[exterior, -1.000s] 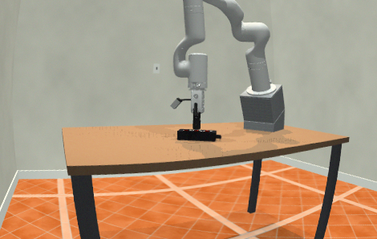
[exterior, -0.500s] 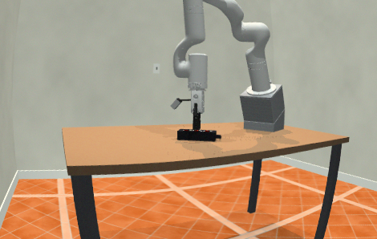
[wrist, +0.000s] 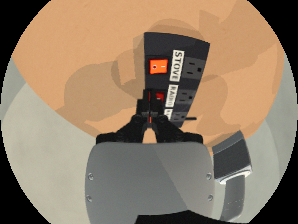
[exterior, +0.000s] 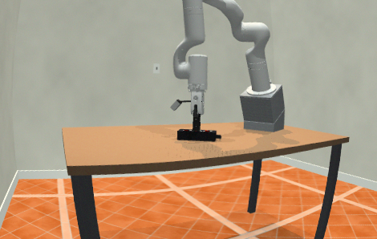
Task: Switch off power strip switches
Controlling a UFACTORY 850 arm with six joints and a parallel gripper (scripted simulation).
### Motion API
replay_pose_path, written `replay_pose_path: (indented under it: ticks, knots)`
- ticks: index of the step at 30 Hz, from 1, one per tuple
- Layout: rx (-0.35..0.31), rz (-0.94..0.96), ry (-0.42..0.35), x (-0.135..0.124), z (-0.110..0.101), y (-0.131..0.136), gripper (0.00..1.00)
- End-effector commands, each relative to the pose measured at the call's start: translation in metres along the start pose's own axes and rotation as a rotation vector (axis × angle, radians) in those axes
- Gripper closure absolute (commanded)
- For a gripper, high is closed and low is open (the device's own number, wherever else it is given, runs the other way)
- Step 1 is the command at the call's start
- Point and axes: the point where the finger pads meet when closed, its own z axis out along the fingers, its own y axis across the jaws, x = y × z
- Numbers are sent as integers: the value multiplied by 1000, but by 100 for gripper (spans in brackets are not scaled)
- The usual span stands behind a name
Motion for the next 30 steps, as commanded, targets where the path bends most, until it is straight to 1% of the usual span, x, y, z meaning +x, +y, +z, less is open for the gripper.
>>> replay_pose_path:
  ticks: [1, 23, 26, 30]
  knots:
    - [0, 0, 0, 0, 1, 0, 100]
    - [0, 0, 0, 0, 2, 0, 100]
    - [0, 0, 0, 0, -1, 0, 100]
    - [0, 0, 0, 0, -9, 0, 100]
